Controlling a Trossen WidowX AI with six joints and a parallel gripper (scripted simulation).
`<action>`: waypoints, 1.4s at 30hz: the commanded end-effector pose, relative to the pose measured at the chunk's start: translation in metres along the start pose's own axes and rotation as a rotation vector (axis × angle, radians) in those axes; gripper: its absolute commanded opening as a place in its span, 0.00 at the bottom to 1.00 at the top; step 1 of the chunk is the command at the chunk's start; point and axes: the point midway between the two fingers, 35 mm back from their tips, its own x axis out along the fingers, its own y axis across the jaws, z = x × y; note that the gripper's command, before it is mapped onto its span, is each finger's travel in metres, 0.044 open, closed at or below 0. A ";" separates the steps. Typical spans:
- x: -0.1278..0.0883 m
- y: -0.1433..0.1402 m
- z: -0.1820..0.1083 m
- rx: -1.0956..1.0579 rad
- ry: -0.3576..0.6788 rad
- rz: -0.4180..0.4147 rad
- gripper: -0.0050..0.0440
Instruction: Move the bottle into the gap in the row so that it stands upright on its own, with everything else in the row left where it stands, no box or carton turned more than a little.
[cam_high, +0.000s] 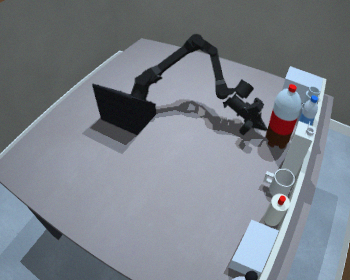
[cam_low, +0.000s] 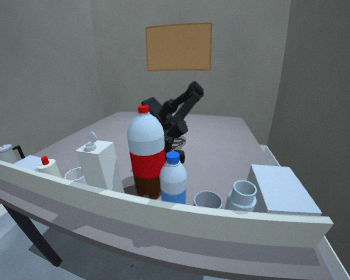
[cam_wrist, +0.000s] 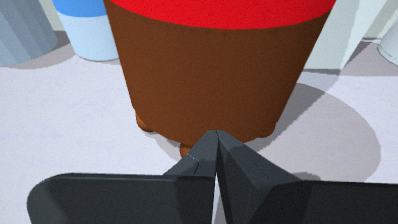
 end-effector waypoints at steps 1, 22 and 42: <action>0.001 0.006 0.011 -0.002 -0.020 0.013 0.00; 0.019 0.006 0.018 -0.002 -0.018 0.011 0.00; 0.023 0.006 0.020 -0.003 -0.018 0.012 0.00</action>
